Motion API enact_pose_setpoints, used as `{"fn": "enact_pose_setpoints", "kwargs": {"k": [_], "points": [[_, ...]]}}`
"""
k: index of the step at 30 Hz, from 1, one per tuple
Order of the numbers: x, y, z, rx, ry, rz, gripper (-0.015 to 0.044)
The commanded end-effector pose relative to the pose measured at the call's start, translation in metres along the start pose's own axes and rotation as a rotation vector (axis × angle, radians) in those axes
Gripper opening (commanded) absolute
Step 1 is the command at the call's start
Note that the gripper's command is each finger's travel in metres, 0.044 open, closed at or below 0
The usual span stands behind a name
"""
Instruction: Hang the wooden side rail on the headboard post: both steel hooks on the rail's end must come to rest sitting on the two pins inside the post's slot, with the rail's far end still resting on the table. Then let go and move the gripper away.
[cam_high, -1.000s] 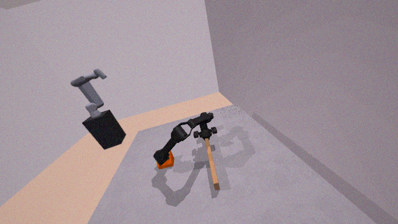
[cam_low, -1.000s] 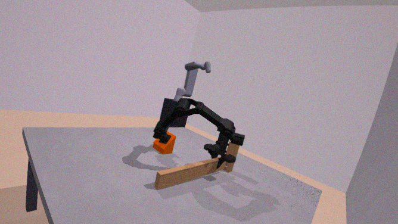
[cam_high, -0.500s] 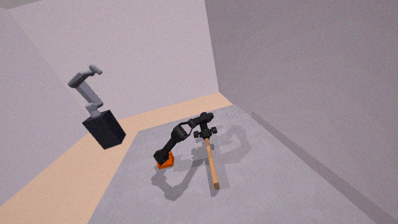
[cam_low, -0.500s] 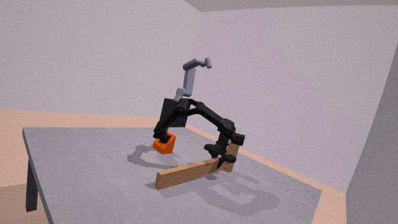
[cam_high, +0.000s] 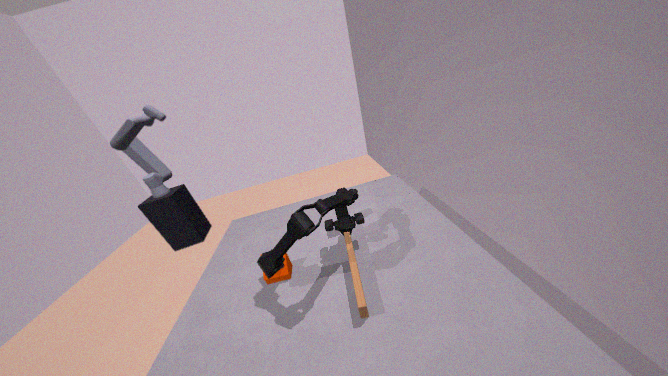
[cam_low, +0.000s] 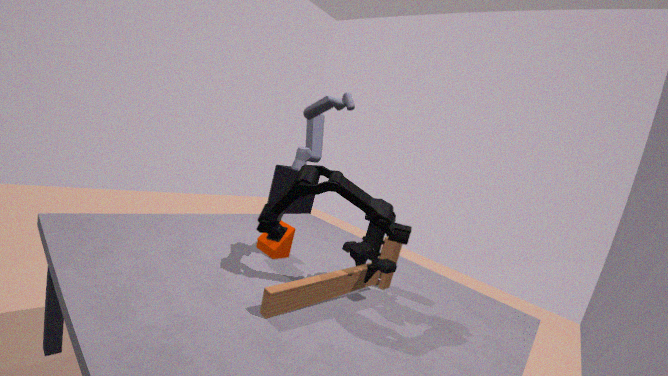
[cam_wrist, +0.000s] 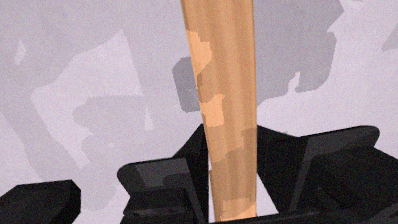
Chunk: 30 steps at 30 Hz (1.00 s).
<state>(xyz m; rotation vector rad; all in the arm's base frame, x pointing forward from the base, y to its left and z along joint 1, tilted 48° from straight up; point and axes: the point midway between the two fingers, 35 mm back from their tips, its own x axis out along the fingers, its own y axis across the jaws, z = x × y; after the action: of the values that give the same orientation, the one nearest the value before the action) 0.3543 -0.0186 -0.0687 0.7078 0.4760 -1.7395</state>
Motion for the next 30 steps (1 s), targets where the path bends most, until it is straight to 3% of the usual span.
{"fn": "enact_pose_setpoints", "kwargs": {"k": [1, 30], "points": [[-0.0028, -0.0012, -0.0039, 0.0, 0.005, 0.007, 0.0], [-0.0035, -0.0012, -0.0067, 0.0, 0.005, 0.007, 0.0]]}}
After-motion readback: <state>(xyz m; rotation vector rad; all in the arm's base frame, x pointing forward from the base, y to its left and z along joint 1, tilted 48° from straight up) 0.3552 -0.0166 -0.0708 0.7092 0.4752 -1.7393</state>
